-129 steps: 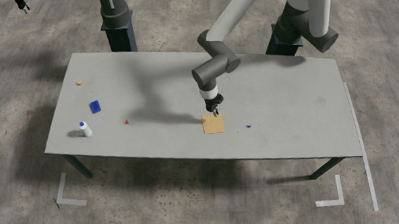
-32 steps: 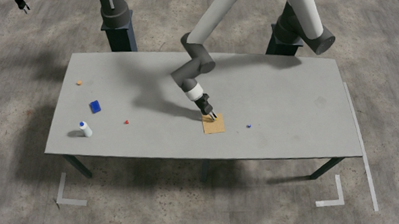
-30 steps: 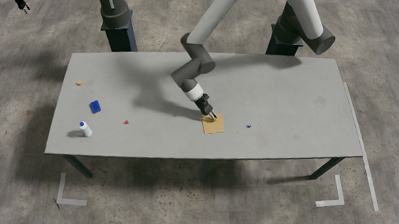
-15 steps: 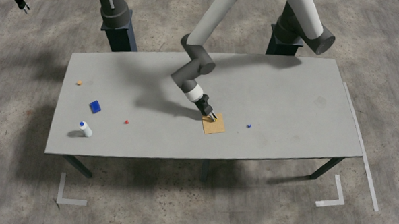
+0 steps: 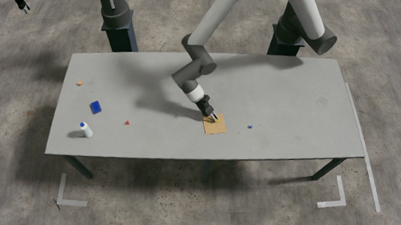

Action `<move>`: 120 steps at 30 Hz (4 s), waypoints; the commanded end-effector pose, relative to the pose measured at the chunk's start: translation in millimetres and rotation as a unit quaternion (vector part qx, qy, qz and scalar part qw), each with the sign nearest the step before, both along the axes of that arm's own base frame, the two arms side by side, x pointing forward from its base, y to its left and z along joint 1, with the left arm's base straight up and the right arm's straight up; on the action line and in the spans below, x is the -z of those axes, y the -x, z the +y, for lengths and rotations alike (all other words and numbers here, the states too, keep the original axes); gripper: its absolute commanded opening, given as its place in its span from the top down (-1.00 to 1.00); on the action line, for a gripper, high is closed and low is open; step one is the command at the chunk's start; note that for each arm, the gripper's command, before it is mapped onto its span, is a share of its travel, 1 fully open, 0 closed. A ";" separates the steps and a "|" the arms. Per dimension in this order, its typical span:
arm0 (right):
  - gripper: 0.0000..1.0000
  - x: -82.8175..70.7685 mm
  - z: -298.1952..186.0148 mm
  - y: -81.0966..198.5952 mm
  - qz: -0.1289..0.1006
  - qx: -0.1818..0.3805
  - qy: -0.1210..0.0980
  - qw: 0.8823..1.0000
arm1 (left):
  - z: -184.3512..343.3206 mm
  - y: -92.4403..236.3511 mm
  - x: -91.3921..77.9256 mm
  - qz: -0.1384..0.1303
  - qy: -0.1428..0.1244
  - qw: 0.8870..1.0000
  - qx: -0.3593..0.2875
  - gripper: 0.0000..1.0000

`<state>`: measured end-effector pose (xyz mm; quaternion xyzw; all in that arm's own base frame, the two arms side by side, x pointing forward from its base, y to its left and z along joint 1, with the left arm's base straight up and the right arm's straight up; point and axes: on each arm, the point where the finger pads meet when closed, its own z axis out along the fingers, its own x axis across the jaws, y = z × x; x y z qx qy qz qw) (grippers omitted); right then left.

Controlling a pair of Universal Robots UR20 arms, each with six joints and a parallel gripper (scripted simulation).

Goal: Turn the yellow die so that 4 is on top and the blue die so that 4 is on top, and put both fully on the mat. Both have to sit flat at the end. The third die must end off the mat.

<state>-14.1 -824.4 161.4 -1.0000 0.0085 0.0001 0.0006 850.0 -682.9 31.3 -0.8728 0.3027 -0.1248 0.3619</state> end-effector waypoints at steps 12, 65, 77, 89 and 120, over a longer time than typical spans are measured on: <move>-1.00 -0.6 -0.4 -0.1 0.000 0.000 0.000 1.000 | -0.4 -0.3 -0.4 0.000 0.000 1.000 0.000 0.32; -1.00 -0.6 -0.4 -0.1 0.000 0.000 0.000 1.000 | -0.4 -0.3 3.8 0.000 0.000 1.000 0.000 0.32; -1.00 -0.6 -0.4 -0.1 0.000 0.000 0.000 1.000 | -0.4 -0.3 3.8 0.000 0.000 1.000 0.000 -0.03; -1.00 -0.6 -0.4 -0.1 0.000 0.000 0.000 1.000 | -0.4 -0.3 3.8 0.000 0.000 1.000 0.000 -0.87; -1.00 -0.6 -0.4 -0.1 0.000 0.000 0.000 1.000 | -0.4 -0.3 -30.0 0.000 0.000 1.000 0.000 -0.87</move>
